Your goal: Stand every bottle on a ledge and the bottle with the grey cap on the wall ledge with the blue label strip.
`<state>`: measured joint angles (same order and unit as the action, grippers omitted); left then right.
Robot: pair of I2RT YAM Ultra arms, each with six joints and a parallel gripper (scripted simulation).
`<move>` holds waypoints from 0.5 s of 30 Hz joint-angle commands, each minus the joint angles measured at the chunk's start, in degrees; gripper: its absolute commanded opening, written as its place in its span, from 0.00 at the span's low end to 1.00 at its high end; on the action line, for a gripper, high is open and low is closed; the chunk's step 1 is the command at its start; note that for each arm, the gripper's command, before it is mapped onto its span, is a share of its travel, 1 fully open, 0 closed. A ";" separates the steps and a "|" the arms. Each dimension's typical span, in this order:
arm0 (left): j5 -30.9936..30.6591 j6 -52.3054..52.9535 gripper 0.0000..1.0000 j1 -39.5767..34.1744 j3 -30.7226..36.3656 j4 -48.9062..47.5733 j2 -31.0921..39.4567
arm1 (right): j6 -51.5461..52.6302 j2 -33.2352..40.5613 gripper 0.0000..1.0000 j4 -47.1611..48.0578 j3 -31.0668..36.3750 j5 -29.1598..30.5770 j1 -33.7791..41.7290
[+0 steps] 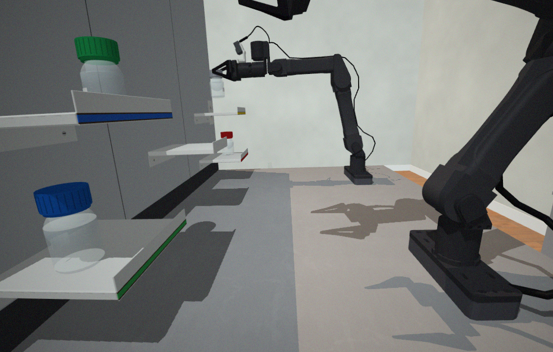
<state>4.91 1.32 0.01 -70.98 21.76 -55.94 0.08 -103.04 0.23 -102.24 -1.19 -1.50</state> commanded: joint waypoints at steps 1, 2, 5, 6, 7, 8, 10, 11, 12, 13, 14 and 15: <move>-2.05 -0.73 1.00 -0.38 1.47 -7.61 -0.76 | -0.07 -0.38 0.49 0.06 -1.65 0.43 0.05; -2.53 -0.86 1.00 -0.36 2.48 -9.59 -0.99 | -0.07 -0.14 0.49 0.29 -1.60 0.43 0.05; -4.10 -1.34 1.00 -0.26 6.53 -16.18 -1.97 | -0.07 0.28 0.49 0.32 -1.49 0.43 0.05; -4.55 -1.47 1.00 -0.22 7.85 -18.12 -2.39 | -0.07 0.29 0.49 0.32 -1.47 0.43 0.05; -4.85 -1.56 1.00 -0.18 8.78 -19.56 -2.78 | -0.07 0.29 0.49 0.32 -1.47 0.43 0.05; -5.06 -1.62 1.00 -0.14 9.45 -20.66 -3.15 | -0.07 0.29 0.49 0.32 -1.47 0.43 0.05; -5.34 -1.68 1.00 -0.08 10.38 -22.06 -3.77 | -0.07 0.29 0.49 0.32 -1.47 0.43 0.05; -5.40 -1.70 1.00 -0.05 10.84 -22.40 -4.06 | -0.07 0.29 0.49 0.32 -1.47 0.43 0.05; -5.39 -1.70 1.00 -0.03 11.07 -21.77 -4.23 | -0.07 0.29 0.49 0.32 -1.47 0.43 0.05; -5.39 -1.70 1.00 -0.03 11.07 -21.77 -4.23 | -0.07 0.29 0.49 0.32 -1.47 0.43 0.05; -5.39 -1.70 1.00 -0.03 11.07 -21.77 -4.23 | -0.07 0.29 0.49 0.32 -1.47 0.43 0.05; -4.95 -1.71 1.00 0.01 10.74 -21.83 -3.55 | -0.07 0.29 0.49 0.32 -1.47 0.43 0.05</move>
<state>0.45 0.16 -0.01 -59.31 4.05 -60.84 0.08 -103.42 -0.89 -102.21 -1.19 -1.50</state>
